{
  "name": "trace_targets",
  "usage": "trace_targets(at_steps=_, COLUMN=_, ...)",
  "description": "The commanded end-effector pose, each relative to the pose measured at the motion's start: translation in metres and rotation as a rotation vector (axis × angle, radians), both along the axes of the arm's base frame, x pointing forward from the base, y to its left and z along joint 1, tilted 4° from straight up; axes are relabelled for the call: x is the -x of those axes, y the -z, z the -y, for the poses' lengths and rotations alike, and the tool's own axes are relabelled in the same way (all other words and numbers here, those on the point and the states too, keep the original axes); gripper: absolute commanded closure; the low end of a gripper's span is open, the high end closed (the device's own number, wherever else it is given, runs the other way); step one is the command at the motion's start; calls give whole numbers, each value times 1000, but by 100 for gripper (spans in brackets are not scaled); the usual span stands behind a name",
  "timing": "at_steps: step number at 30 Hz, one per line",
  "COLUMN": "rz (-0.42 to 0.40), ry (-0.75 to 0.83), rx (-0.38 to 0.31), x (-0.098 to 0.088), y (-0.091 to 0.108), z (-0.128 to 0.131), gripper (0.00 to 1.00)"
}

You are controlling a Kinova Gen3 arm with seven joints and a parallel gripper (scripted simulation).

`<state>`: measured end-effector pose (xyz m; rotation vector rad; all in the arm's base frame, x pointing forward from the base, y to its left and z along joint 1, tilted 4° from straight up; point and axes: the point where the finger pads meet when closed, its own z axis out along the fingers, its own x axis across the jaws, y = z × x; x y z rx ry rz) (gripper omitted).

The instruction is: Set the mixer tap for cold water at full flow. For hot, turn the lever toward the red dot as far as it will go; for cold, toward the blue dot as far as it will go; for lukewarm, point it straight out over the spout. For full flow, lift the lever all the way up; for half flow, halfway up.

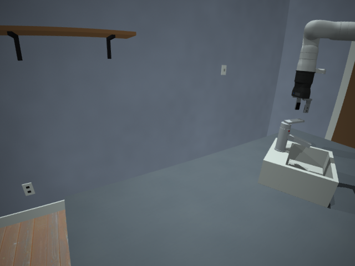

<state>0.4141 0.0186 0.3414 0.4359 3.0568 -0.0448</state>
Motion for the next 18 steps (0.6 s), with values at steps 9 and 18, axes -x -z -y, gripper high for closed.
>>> trace_targets(at_steps=9, rz=5, ry=0, rx=-1, x=-1, y=-5, z=-1, gripper=100)
trace_targets(at_steps=18, rz=5, ry=0, rx=-1, x=-1, y=-5, z=-1, gripper=100)
